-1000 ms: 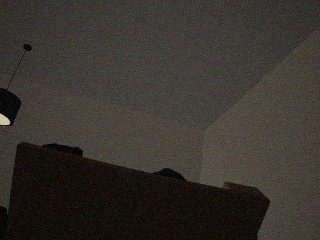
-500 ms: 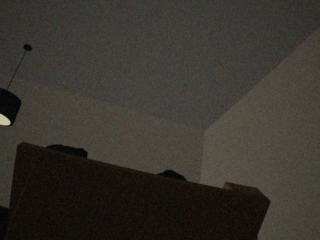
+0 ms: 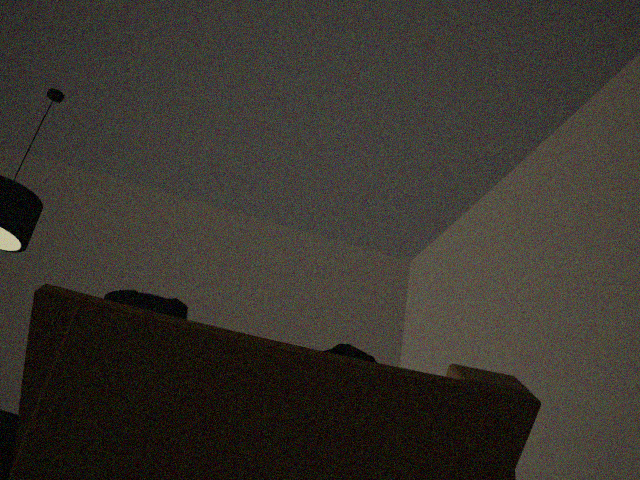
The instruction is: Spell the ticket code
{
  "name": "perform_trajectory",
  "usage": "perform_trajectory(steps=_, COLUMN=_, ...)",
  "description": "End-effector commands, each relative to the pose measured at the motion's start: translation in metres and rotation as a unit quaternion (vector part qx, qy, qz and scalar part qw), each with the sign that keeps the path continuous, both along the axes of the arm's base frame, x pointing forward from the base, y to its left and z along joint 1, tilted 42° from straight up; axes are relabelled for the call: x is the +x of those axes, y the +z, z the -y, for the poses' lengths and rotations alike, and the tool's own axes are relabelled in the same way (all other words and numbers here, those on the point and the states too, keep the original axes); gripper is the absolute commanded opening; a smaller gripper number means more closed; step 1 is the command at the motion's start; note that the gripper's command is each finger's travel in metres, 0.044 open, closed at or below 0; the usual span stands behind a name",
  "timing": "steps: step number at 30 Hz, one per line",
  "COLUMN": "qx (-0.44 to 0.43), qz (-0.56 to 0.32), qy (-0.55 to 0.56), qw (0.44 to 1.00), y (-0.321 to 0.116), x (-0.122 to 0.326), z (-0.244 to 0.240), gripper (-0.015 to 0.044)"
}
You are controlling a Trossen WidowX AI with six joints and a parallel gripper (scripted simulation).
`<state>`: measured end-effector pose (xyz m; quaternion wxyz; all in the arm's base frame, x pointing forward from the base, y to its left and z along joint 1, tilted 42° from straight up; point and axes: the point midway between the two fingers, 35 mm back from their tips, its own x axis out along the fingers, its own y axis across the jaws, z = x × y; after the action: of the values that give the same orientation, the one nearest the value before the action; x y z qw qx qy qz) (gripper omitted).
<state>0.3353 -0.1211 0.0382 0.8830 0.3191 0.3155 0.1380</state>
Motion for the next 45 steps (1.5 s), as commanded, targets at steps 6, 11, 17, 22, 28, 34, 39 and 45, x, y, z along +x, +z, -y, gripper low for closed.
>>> perform_trajectory(steps=6, qx=0.002, qz=-0.003, qy=0.0, qw=1.0, y=0.002, x=-0.001, z=-0.006, gripper=0.0)
perform_trajectory(steps=11, qx=0.002, qz=-0.003, qy=0.0, qw=1.0, y=0.003, x=-0.001, z=-0.009, gripper=0.0)
perform_trajectory(steps=17, qx=0.002, qz=-0.003, qy=0.0, qw=1.0, y=0.004, x=-0.002, z=-0.012, gripper=0.0)
perform_trajectory(steps=22, qx=0.0, qz=0.001, qy=0.0, qw=1.0, y=0.006, x=0.0, z=-0.009, gripper=0.0131)
perform_trajectory(steps=28, qx=0.002, qz=-0.003, qy=0.0, qw=1.0, y=0.008, x=-0.004, z=-0.007, gripper=0.0289)
perform_trajectory(steps=34, qx=0.002, qz=-0.003, qy=0.0, qw=1.0, y=0.012, x=-0.01, z=-0.003, gripper=0.0295)
perform_trajectory(steps=39, qx=0.002, qz=-0.003, qy=0.0, qw=1.0, y=0.014, x=-0.013, z=-0.001, gripper=0.0295)
perform_trajectory(steps=45, qx=0.002, qz=-0.004, qy=0.0, qw=1.0, y=0.016, x=-0.017, z=0.003, gripper=0.0295)
